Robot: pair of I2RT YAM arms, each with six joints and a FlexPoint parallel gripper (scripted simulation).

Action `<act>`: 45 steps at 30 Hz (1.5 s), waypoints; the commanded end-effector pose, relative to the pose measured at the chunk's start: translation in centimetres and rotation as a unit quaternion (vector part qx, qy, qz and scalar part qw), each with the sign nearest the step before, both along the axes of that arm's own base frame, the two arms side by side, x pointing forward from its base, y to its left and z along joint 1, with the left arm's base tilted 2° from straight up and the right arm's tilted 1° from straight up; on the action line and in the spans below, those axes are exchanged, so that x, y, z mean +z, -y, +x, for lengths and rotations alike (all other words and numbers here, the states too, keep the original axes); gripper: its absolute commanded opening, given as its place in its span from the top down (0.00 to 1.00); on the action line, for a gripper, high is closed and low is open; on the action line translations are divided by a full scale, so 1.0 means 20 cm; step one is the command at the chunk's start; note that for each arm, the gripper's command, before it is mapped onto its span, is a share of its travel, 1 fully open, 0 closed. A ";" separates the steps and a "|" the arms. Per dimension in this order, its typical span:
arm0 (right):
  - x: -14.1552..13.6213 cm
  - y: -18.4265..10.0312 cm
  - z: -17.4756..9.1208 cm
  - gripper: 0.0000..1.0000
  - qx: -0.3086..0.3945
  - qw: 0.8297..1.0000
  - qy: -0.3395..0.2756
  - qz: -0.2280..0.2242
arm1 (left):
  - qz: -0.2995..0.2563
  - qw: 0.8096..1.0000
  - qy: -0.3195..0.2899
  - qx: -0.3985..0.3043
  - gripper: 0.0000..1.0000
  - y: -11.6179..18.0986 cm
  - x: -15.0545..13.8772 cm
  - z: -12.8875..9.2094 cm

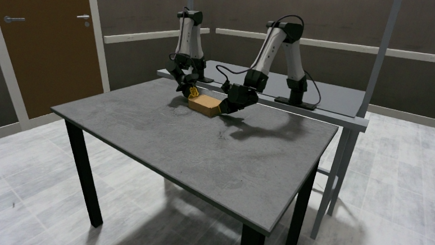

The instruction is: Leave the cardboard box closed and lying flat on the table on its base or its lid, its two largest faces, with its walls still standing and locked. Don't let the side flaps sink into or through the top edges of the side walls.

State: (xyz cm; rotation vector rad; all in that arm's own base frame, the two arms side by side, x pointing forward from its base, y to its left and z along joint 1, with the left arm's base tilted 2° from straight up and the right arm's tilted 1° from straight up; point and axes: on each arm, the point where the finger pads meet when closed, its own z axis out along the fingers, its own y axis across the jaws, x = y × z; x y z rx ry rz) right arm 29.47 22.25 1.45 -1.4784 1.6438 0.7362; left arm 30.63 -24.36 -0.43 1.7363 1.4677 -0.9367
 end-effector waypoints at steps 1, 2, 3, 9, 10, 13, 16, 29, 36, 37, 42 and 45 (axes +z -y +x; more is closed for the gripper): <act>0.03 -0.06 0.00 1.00 0.019 0.999 0.018 0.018 | -0.021 1.000 0.007 -0.014 1.00 0.05 0.03 -0.02; 0.03 -0.06 0.00 1.00 0.019 0.999 0.018 0.018 | -0.021 1.000 0.008 -0.014 1.00 0.05 0.03 -0.02; 0.03 -0.06 0.00 1.00 0.019 0.999 0.018 0.018 | -0.021 1.000 0.008 -0.014 1.00 0.05 0.03 -0.02; 0.02 -0.06 0.00 1.00 0.020 1.000 0.015 0.017 | -0.020 1.000 0.005 -0.014 1.00 0.05 0.02 -0.02; 0.03 -0.06 0.00 1.00 0.020 1.000 0.017 0.018 | -0.020 1.000 0.005 -0.014 1.00 0.05 0.02 -0.02; 0.02 -0.06 -0.01 1.00 0.020 1.000 0.015 0.017 | -0.019 1.000 0.001 -0.014 1.00 0.05 0.01 -0.03; 0.03 -0.06 0.00 1.00 0.020 0.999 0.018 0.018 | -0.019 1.000 0.001 -0.014 1.00 0.05 0.00 -0.03; 0.01 -0.06 -0.02 1.00 0.020 1.000 0.011 0.016 | -0.019 1.000 0.003 -0.014 1.00 0.05 0.00 -0.02; 0.01 -0.06 -0.01 1.00 0.020 1.000 0.012 0.016 | -0.019 1.000 0.000 -0.014 1.00 0.05 -0.01 -0.03; 0.01 -0.06 -0.01 1.00 0.020 1.000 0.012 0.016 | -0.019 1.000 0.000 -0.014 1.00 0.05 -0.01 -0.03; 0.01 -0.06 -0.01 1.00 0.020 1.000 0.014 0.017 | -0.019 1.000 0.002 -0.014 1.00 0.05 0.00 -0.02; 0.01 -0.06 -0.01 1.00 0.020 1.000 0.014 0.017 | -0.019 1.000 0.002 -0.014 1.00 0.05 0.00 -0.02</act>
